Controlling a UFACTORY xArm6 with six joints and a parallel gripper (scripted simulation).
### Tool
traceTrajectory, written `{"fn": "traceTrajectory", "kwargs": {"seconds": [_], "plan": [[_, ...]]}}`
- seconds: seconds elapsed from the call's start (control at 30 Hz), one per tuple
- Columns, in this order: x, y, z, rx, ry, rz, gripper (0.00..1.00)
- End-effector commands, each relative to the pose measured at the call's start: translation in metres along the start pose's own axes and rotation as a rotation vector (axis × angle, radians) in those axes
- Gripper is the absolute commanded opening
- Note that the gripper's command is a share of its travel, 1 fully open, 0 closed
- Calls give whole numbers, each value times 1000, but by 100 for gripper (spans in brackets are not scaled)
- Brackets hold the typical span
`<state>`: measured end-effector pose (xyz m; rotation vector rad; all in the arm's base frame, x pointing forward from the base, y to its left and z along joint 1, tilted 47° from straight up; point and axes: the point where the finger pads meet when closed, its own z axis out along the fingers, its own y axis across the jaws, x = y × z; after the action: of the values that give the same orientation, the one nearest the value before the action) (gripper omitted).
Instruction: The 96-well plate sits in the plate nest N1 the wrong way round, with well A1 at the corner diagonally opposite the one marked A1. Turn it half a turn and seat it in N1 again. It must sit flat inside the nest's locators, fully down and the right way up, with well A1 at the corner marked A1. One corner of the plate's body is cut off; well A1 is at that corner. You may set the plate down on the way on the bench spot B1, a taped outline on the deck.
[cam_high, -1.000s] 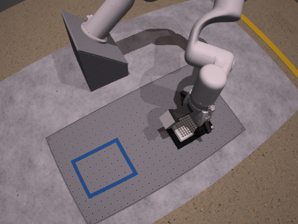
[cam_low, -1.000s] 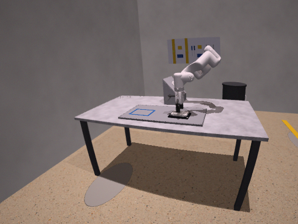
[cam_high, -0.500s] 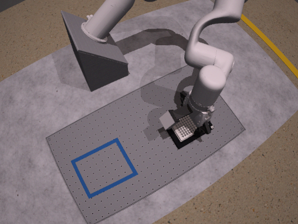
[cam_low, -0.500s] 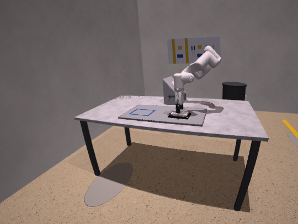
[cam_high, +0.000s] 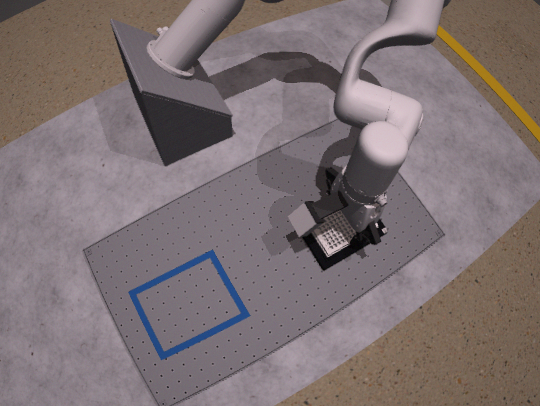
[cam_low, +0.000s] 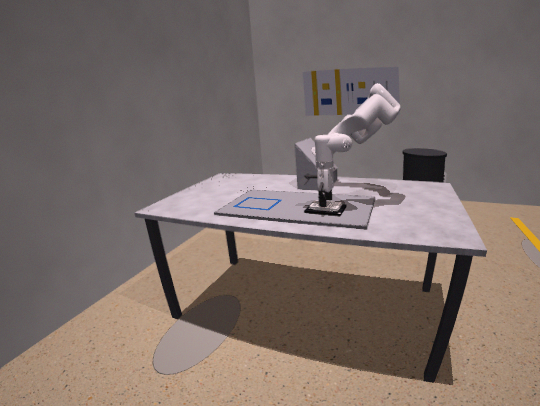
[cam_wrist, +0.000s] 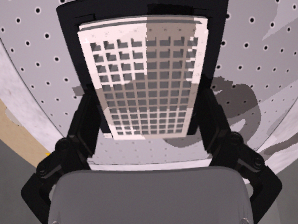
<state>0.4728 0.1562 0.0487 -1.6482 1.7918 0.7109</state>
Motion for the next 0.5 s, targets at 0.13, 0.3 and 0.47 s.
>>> {"fn": "traceTrajectory", "kwargs": {"seconds": [0.13, 0.3, 0.47], "plan": [[0, -1, 4, 3, 0, -1, 100], [0, -1, 7, 3, 0, -1, 100], [0, -1, 10, 3, 0, -1, 100]]}}
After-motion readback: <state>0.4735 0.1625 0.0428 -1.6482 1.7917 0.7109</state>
